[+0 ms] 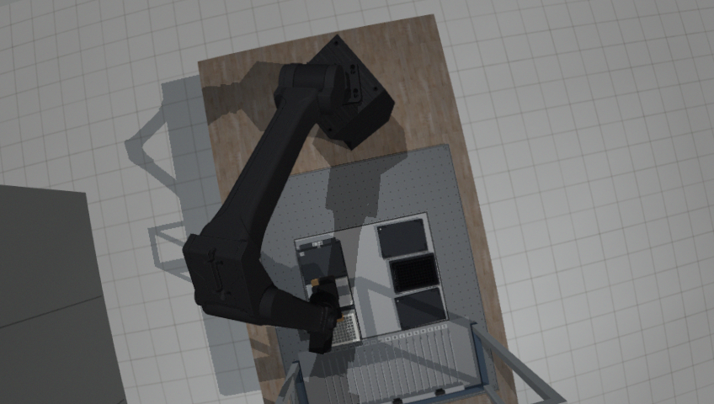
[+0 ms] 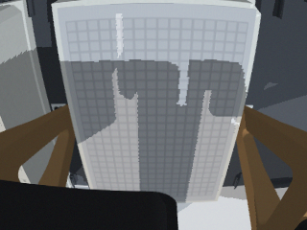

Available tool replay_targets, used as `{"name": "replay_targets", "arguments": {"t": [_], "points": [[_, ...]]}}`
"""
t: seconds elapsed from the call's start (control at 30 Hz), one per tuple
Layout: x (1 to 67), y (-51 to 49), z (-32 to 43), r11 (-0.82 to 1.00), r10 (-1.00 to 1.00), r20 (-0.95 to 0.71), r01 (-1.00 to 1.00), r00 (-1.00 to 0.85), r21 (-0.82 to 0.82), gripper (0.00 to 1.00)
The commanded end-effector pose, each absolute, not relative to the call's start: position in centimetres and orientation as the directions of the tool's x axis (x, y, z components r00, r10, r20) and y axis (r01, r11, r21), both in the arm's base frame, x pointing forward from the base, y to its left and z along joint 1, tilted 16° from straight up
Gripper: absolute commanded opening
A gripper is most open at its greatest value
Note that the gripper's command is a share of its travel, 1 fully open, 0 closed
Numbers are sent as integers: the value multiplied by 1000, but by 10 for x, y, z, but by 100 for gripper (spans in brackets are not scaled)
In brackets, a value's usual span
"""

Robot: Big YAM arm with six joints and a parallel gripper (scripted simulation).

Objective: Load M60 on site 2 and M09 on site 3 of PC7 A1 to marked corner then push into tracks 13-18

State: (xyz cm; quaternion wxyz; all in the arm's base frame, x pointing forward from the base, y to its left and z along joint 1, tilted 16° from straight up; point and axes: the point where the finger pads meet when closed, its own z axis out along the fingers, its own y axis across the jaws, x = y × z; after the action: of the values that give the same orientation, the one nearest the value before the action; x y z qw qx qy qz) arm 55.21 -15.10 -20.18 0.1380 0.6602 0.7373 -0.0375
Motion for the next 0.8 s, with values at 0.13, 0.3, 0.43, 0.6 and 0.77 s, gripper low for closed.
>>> {"name": "replay_targets", "arguments": {"t": [0.13, 0.3, 0.43, 0.6, 0.77], "points": [[564, -155, -191, 126, 962, -262, 980, -82, 154, 96], [564, -155, -191, 126, 962, -262, 980, -82, 154, 96], [564, -155, -191, 126, 962, -262, 980, -82, 154, 96], [557, -160, -177, 110, 963, -259, 982, -68, 151, 96], [564, -150, -165, 123, 962, -263, 979, -78, 161, 96]]}}
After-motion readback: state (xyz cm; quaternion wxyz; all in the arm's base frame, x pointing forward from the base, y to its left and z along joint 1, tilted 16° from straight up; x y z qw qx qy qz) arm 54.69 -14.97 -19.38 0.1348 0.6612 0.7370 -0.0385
